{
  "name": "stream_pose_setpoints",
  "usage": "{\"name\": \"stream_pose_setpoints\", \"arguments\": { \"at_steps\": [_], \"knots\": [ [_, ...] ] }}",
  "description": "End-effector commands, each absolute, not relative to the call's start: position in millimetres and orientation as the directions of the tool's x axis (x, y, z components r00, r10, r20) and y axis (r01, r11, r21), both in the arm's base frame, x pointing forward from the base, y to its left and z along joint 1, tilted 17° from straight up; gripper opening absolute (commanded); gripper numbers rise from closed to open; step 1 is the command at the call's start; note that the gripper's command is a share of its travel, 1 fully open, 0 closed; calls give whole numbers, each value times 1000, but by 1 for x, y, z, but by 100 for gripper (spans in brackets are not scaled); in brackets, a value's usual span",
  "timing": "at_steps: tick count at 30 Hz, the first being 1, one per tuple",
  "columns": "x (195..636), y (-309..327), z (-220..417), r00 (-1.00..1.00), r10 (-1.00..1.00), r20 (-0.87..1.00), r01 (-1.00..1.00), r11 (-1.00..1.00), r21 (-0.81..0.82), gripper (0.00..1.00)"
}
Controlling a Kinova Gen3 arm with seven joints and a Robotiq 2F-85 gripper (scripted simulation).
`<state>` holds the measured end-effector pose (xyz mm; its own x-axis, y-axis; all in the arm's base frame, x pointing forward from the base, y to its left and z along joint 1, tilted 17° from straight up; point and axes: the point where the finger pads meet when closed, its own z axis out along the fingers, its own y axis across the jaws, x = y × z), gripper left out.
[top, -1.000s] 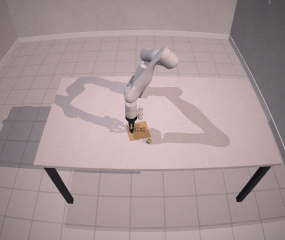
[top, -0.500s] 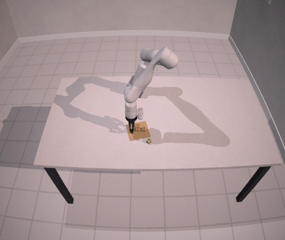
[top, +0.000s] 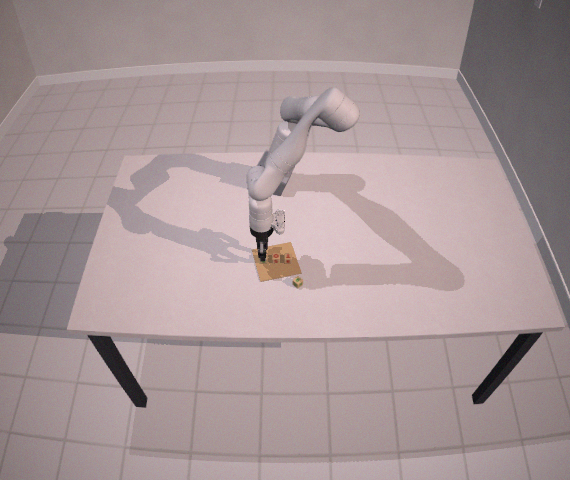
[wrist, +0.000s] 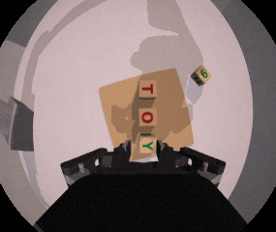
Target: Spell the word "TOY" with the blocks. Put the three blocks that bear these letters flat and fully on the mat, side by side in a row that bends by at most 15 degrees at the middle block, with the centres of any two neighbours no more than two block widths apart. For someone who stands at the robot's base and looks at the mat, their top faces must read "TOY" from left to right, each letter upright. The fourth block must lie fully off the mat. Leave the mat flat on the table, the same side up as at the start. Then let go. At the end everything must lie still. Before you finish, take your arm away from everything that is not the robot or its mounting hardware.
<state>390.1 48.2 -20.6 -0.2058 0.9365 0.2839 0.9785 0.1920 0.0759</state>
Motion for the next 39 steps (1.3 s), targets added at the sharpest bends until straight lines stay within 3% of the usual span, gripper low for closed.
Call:
{"name": "stream_pose_setpoints", "arguments": {
  "at_steps": [1, 19, 20, 39],
  "knots": [
    [396, 46, -2, -211, 936, 283, 977, 191, 96, 41],
    [394, 31, 47, -211, 936, 283, 977, 191, 96, 41],
    [394, 31, 47, -211, 936, 283, 977, 191, 96, 100],
    [394, 31, 47, -211, 936, 283, 977, 191, 96, 100]
  ]
}}
